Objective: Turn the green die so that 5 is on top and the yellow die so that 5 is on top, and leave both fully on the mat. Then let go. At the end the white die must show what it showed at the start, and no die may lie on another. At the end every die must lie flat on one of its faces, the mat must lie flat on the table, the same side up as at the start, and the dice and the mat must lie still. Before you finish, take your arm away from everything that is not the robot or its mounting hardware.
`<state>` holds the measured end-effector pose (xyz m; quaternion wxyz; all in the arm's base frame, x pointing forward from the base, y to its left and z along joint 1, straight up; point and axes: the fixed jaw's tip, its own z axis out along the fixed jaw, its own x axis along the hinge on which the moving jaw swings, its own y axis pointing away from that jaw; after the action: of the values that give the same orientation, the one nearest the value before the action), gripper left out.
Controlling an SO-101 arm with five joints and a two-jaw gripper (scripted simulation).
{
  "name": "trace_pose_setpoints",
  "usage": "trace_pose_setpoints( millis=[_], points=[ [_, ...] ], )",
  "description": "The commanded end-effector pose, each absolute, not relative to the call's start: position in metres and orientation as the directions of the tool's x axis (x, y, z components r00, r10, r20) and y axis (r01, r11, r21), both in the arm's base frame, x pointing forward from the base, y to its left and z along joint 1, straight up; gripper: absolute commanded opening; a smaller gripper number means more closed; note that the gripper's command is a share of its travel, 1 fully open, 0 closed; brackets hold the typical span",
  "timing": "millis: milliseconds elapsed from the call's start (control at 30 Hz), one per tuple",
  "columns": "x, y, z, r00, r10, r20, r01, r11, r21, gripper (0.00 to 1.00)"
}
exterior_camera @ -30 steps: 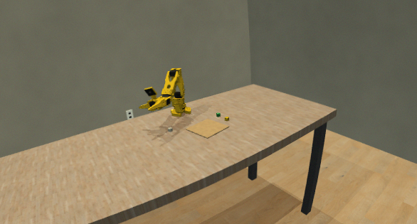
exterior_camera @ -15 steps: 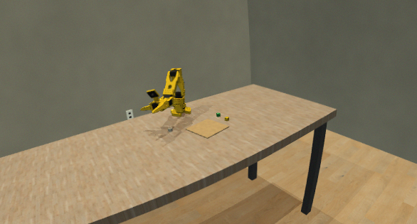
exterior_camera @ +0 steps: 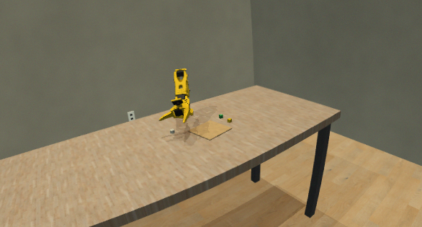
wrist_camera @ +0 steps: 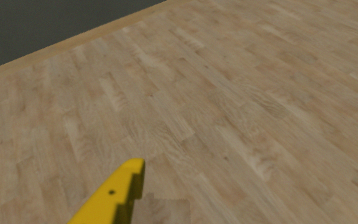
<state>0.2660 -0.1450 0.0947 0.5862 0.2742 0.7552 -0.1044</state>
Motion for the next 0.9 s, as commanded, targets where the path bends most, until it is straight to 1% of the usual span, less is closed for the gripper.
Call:
trace_pose_setpoints(
  millis=[0,100,167,267,400,533,667,733,867],
  points=[
    [0.284,-0.096,0.097,-0.276,0.267,-0.923,0.392,0.908,0.146,0.7],
    [0.287,-0.056,0.086,-0.4,0.233,-0.887,0.275,0.953,0.127,0.63],
    [0.287,-0.056,0.086,-0.4,0.233,-0.887,0.275,0.953,0.127,0.63],
    [0.283,-0.016,0.075,-0.513,0.17,-0.841,0.149,0.983,0.108,0.56],
    [0.269,0.031,0.063,-0.633,0.054,-0.772,-0.018,0.996,0.084,0.47],
    [0.248,0.067,0.054,-0.708,-0.075,-0.702,-0.168,0.984,0.065,0.39],
    [0.228,0.092,0.047,-0.745,-0.19,-0.639,-0.288,0.956,0.051,0.33],
    [0.228,0.092,0.047,-0.745,-0.19,-0.639,-0.288,0.956,0.051,0.33],
    [0.211,0.107,0.043,-0.757,-0.275,-0.593,-0.37,0.928,0.042,0.29]
  ],
)
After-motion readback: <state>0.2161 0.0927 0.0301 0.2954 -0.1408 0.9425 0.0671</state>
